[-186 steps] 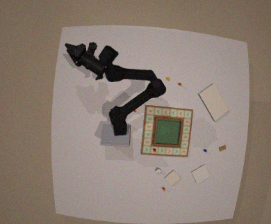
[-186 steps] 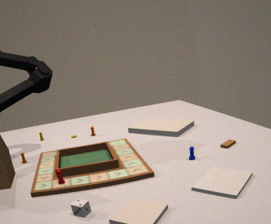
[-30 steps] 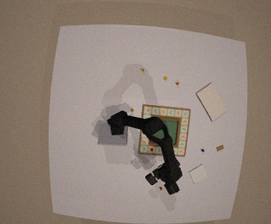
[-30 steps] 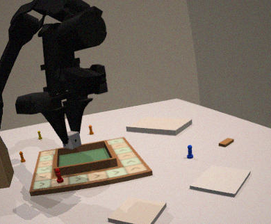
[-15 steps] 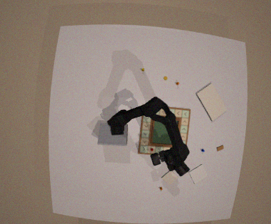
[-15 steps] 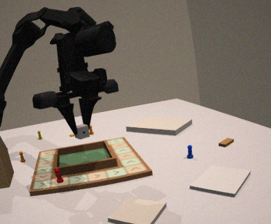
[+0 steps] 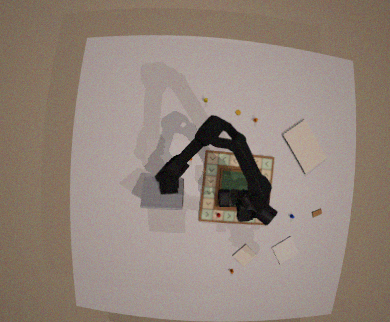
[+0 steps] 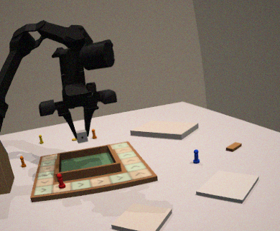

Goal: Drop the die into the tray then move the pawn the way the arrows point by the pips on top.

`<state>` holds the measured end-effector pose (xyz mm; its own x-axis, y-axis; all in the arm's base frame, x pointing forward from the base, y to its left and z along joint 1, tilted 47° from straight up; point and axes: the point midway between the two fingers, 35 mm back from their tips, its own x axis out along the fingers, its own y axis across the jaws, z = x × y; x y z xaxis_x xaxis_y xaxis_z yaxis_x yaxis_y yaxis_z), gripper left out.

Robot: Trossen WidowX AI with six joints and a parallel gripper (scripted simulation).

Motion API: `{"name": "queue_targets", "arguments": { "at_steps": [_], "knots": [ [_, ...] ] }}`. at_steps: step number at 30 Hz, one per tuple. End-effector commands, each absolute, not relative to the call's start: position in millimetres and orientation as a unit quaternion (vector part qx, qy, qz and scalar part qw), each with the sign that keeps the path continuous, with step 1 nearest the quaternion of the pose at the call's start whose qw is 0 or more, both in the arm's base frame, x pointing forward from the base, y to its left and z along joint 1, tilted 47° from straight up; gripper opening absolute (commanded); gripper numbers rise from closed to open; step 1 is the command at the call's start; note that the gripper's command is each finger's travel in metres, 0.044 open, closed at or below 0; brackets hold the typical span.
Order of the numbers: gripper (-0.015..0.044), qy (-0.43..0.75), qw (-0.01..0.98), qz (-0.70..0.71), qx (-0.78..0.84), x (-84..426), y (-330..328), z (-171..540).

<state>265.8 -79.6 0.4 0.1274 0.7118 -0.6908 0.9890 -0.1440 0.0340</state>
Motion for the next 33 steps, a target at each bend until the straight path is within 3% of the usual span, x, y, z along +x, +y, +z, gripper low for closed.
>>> {"name": "queue_targets", "arguments": {
  "at_steps": [1,16,33],
  "knots": [
    [0.0000,0.593,0.236,-0.285,0.716,265.8,-66.4,9.9],
    [0.0000,0.579,0.320,-0.423,0.619,256.3,-57.2,-2.5],
    [0.0000,0.444,0.457,-0.555,0.535,253.9,-54.4,-7.1]
  ]
}}
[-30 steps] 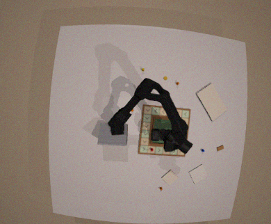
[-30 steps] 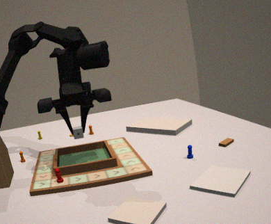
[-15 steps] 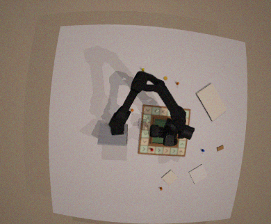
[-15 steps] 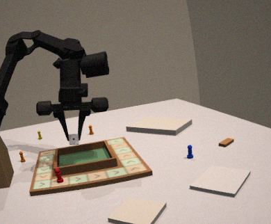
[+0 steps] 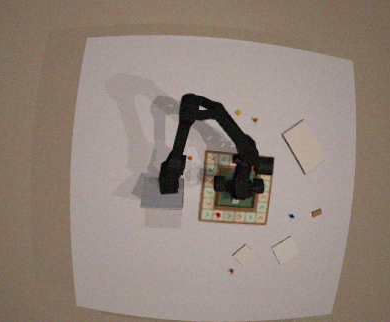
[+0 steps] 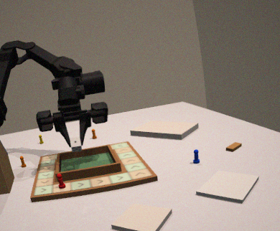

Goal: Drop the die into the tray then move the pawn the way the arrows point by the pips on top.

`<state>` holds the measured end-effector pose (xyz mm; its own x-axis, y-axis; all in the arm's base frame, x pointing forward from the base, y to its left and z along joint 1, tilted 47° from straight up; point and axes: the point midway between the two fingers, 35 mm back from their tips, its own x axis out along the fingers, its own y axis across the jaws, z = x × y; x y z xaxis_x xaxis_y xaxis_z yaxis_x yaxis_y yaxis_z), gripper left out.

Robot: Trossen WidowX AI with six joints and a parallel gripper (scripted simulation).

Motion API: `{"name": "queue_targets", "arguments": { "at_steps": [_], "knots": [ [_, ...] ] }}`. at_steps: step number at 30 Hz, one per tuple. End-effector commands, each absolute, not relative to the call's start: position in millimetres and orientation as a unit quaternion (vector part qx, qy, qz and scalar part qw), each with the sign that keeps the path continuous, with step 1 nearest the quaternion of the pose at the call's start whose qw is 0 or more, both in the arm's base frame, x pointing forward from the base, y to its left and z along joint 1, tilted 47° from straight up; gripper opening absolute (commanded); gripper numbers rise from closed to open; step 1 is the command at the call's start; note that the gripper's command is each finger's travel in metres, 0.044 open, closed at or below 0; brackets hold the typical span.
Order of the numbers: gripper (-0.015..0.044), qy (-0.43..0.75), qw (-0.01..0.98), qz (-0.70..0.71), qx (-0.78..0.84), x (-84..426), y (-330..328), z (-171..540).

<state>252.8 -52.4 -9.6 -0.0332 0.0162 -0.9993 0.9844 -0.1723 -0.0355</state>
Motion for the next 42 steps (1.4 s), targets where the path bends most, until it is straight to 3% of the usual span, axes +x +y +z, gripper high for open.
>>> {"name": "queue_targets", "arguments": {
  "at_steps": [1,7,30,42],
  "knots": [
    [0.0000,0.444,0.457,-0.555,0.535,254.7,-55.1,-4.9],
    [0.0000,0.443,0.458,-0.555,0.535,267.4,-69.6,48.0],
    [0.0000,0.444,0.455,-0.555,0.536,265.1,-68.3,46.8],
    [0.0315,0.443,0.458,-0.555,0.535,260.5,-95.1,71.9]
  ]
}}
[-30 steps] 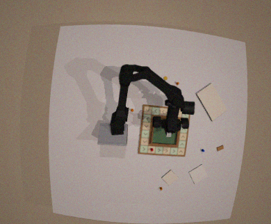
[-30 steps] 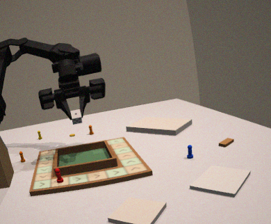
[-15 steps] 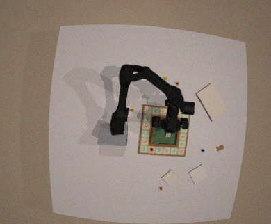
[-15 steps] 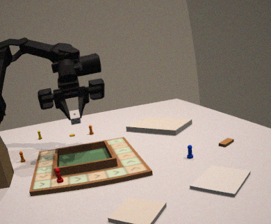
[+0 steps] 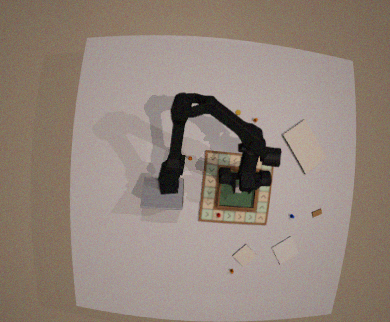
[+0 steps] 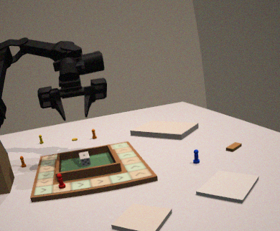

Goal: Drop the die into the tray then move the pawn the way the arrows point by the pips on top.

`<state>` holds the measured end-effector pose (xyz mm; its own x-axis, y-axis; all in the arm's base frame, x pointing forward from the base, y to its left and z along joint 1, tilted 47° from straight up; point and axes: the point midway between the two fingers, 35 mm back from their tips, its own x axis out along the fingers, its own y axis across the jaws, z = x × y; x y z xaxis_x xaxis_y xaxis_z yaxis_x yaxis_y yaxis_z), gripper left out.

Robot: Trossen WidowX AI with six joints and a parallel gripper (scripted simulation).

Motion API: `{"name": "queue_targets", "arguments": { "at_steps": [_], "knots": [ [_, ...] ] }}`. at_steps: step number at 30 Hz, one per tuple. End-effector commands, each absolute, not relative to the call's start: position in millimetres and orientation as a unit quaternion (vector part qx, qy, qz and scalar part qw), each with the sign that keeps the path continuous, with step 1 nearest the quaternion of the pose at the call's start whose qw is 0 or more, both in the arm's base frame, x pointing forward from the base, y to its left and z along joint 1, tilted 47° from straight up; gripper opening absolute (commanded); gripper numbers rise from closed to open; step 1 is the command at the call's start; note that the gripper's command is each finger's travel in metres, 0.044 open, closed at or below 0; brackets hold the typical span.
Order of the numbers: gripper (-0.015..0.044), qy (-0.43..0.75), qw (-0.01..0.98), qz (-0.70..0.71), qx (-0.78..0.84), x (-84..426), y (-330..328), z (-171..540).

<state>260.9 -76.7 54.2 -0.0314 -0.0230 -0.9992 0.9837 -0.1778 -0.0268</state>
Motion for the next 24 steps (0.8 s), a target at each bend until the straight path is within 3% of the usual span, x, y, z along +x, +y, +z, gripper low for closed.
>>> {"name": "queue_targets", "arguments": {
  "at_steps": [1,5,13,18,24],
  "knots": [
    [0.0341,0.443,0.458,-0.555,0.534,259.9,-97.3,74.1],
    [0.0440,0.450,0.453,-0.552,0.537,259.6,-96.7,72.1],
    [0.0440,0.595,0.251,-0.312,0.697,261.7,-76.4,22.8],
    [0.0440,0.593,0.252,-0.327,0.691,258.4,-78.1,20.4],
    [0.0282,0.643,0.374,-0.207,0.635,249.7,-88.9,3.2]
  ]
}}
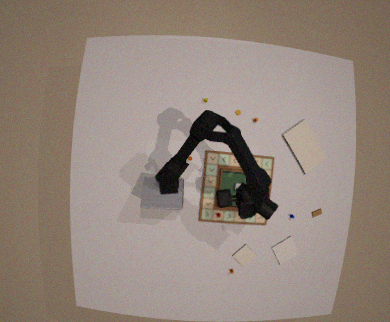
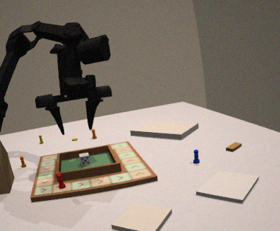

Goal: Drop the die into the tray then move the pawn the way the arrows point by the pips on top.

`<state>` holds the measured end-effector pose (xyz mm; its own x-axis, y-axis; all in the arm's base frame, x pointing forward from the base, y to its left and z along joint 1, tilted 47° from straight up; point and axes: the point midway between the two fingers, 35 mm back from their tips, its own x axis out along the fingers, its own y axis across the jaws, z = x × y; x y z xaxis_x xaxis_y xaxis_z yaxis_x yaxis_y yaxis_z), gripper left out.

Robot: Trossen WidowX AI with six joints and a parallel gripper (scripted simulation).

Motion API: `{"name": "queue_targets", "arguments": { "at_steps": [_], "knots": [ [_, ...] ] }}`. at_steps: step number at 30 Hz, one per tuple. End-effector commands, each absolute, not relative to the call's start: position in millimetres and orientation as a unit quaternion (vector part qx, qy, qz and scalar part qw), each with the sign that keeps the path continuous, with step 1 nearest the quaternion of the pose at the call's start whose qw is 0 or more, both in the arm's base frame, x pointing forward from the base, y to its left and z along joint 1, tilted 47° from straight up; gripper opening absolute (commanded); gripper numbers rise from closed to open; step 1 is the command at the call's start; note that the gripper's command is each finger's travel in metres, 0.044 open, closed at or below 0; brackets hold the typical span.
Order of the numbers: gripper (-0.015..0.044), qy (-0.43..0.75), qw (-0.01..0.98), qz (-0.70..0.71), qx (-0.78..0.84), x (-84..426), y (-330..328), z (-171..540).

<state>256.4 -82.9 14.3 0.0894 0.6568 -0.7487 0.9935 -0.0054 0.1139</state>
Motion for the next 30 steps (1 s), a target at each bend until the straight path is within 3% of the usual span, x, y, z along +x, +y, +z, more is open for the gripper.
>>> {"name": "queue_targets", "arguments": {
  "at_steps": [1,3,16,24,30],
  "knots": [
    [0.0256,0.651,0.400,-0.179,0.619,247.6,-91.1,-0.5],
    [0.0204,0.663,0.451,-0.121,0.585,243.2,-95.3,-8.1],
    [0.0200,0.615,0.693,0.253,0.278,208.4,-114.2,-54.1],
    [0.0200,0.503,0.749,0.425,0.071,185.9,-116.5,-75.1],
    [0.0200,0.494,0.751,0.435,0.057,184.4,-116.5,-76.5]
  ]
}}
